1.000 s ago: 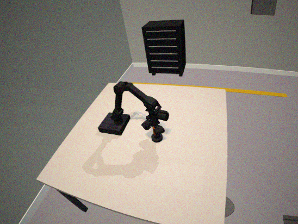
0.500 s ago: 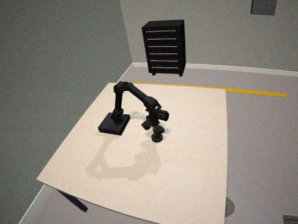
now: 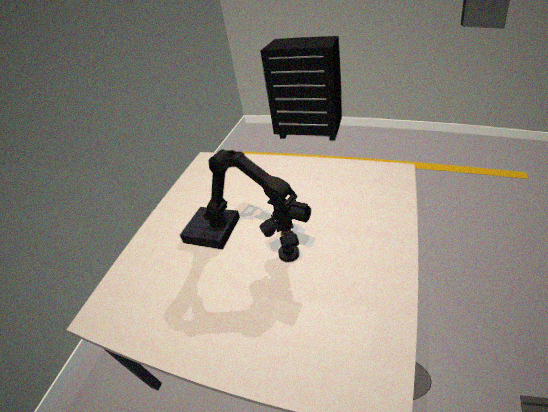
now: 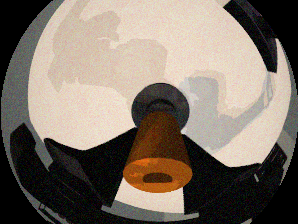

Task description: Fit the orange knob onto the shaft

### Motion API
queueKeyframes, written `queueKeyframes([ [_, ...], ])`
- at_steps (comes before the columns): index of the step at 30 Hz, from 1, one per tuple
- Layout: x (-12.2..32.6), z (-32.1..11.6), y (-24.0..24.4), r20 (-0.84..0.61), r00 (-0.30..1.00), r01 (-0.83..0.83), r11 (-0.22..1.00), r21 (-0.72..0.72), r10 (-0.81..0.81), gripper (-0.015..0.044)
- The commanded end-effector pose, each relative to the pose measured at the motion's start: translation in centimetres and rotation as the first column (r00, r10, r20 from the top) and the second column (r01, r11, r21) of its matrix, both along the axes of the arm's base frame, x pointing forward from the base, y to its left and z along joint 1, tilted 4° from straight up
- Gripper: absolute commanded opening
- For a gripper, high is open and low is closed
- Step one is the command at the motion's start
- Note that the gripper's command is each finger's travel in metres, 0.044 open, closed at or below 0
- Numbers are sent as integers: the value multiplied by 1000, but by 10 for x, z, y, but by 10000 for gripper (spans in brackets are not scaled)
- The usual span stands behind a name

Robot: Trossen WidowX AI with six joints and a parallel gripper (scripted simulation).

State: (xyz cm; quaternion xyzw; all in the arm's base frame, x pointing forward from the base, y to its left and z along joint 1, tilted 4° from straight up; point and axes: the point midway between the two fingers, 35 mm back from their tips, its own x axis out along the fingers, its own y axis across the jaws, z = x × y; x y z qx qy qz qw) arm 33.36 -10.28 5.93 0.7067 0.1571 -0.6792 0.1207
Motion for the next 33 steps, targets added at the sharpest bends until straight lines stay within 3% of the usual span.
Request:
queueKeyframes([
  [1, -1, -2, 0, -1, 1000, 17, 1000, -1, -17, 0],
  [33, 0, -5, 1, 1, 1000, -31, 1000, -2, 31, 0],
])
